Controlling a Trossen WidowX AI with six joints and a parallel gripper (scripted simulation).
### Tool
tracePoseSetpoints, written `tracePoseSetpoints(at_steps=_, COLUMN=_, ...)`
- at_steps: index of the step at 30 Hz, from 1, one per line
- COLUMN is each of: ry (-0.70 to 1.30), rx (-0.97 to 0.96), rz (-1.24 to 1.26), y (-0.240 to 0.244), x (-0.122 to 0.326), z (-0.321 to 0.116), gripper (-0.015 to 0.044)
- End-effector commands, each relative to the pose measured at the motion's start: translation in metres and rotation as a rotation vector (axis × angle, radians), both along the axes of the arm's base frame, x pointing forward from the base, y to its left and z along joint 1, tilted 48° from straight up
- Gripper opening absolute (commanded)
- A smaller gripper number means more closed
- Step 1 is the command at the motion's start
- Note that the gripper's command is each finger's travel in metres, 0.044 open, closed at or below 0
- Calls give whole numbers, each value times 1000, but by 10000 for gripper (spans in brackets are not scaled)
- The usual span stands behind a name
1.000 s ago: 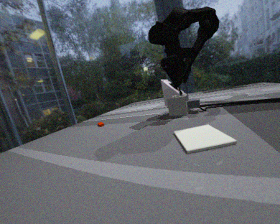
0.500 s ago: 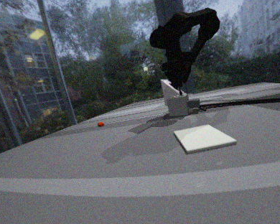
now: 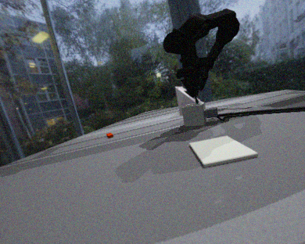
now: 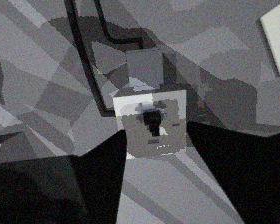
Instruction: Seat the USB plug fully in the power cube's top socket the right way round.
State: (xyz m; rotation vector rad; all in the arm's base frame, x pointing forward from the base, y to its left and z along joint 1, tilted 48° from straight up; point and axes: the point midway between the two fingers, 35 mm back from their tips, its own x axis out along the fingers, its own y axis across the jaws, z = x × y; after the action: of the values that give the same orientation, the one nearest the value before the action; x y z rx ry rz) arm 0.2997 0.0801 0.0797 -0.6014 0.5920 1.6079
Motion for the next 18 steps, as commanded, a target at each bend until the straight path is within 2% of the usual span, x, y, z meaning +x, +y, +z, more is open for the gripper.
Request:
tracePoseSetpoints(at_steps=1, ry=0, rx=0, rz=0, y=0, x=0, z=0, gripper=151)
tracePoseSetpoints(at_steps=7, ry=0, rx=0, rz=0, y=0, x=0, z=0, gripper=0)
tracePoseSetpoints(at_steps=18, ry=0, rx=0, rz=0, y=0, x=0, z=0, gripper=0)
